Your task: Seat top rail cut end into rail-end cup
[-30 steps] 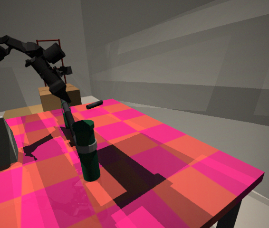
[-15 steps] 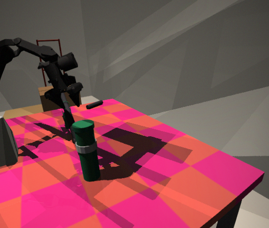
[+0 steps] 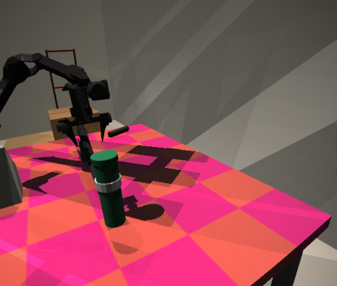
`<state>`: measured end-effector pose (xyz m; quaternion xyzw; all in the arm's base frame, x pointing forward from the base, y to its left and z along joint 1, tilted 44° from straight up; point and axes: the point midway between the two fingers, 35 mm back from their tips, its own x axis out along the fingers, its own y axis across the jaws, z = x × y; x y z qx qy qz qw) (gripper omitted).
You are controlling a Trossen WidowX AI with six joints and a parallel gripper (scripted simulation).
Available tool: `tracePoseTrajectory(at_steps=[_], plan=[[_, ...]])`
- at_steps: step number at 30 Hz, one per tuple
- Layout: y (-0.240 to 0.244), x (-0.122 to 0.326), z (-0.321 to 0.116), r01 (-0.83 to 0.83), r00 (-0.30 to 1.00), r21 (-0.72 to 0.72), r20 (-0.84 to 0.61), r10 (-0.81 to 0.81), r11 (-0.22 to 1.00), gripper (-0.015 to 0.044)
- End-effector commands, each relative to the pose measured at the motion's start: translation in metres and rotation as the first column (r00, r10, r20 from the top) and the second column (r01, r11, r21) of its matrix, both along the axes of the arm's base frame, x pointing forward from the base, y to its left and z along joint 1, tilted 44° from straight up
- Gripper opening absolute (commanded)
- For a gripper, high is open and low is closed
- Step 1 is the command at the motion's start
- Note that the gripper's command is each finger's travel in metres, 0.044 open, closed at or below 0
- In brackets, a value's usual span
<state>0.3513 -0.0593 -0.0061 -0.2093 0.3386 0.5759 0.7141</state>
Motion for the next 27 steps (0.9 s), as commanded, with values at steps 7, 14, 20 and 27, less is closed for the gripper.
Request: tracePoseTrajectory(at_steps=[7, 14, 20, 27], plan=[[0.006, 0.002, -0.006, -0.152, 0.986, -0.019, 0.07, 0.153, 0.988, 0.044], [0.03, 0.004, -0.031, -0.152, 0.986, -0.017, 0.071, 0.153, 0.988, 0.044], [0.036, 0.004, -0.038, -0.152, 0.986, -0.017, 0.071, 0.153, 0.988, 0.044], [0.041, 0.005, -0.043, -0.152, 0.986, -0.017, 0.071, 0.153, 0.988, 0.044]])
